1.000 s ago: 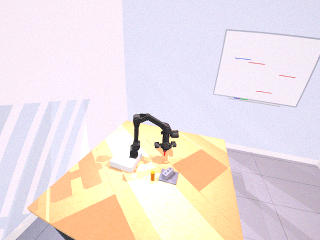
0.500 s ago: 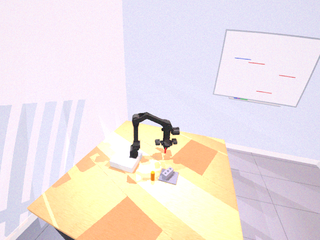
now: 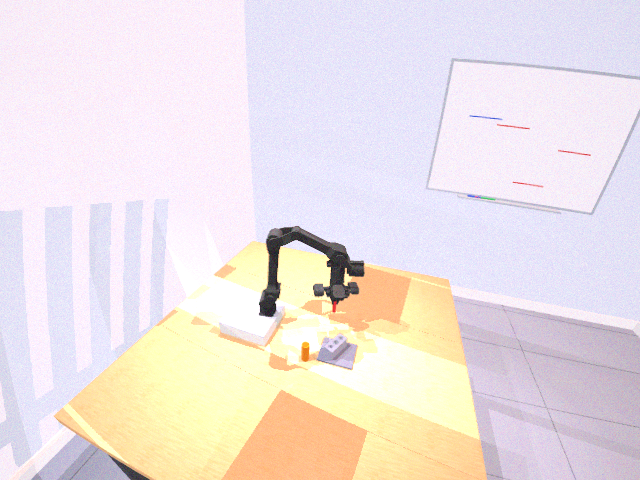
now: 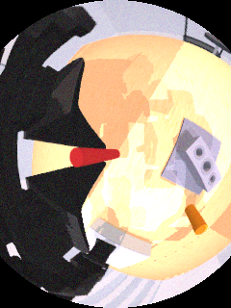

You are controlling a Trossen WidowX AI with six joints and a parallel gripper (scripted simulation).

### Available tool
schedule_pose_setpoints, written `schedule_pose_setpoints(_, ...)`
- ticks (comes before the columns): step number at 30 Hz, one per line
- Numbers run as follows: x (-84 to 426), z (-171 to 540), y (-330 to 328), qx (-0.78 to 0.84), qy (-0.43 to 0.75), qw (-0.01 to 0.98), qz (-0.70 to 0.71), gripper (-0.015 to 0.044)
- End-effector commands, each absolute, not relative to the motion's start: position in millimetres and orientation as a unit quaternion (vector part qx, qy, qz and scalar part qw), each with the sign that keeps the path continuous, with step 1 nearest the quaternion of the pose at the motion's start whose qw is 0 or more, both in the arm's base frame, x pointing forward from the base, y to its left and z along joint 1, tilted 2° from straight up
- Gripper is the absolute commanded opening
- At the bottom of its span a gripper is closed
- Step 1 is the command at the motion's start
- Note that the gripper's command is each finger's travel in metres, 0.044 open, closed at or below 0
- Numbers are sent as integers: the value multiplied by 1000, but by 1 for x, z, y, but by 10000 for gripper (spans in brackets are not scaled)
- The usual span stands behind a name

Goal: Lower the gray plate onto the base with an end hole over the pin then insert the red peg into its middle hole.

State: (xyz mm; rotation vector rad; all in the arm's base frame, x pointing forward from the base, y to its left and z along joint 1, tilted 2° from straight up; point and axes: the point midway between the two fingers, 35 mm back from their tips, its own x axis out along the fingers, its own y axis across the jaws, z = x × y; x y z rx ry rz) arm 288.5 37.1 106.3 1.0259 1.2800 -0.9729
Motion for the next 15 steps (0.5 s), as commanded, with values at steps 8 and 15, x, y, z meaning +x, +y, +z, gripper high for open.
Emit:
schedule_pose_setpoints(8, 301, 107, 8, 437, 549, 579, -415, 0)
schedule_pose_setpoints(15, 306, 108, -13, 437, 549, 580, -415, 0)
